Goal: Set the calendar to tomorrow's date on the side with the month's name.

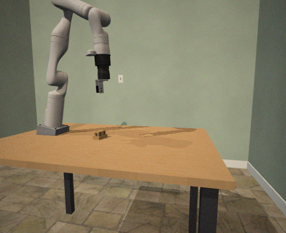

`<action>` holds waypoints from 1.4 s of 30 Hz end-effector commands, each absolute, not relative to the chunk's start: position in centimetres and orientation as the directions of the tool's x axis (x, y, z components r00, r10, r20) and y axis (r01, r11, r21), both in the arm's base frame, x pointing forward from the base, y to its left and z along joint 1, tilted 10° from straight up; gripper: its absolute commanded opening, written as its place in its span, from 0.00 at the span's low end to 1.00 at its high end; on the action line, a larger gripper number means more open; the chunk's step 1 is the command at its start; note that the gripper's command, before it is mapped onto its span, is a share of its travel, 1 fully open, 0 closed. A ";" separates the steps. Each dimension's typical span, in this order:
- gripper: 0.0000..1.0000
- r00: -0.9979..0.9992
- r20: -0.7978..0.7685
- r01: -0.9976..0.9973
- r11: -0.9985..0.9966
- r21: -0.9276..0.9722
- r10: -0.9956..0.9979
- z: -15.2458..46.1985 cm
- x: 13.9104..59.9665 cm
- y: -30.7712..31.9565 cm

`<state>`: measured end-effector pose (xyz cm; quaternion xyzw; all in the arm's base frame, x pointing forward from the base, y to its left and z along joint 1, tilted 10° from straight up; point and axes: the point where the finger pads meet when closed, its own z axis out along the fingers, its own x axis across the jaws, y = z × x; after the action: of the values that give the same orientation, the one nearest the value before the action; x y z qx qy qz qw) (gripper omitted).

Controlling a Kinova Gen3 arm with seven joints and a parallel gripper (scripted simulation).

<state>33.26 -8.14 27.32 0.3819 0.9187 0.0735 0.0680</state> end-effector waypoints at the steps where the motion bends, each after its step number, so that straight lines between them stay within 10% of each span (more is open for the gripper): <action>1: 1.00 -0.699 -0.070 0.692 0.697 0.188 0.712 27.4 33.3 -8.2; 21: 1.00 -0.721 -0.078 0.670 0.721 0.181 0.689 26.8 33.2 -8.0; 42: 1.00 -0.980 -0.164 0.110 0.993 0.033 0.115 17.2 30.9 -4.1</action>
<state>30.94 -4.13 17.23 0.0574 0.9948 0.0121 0.0835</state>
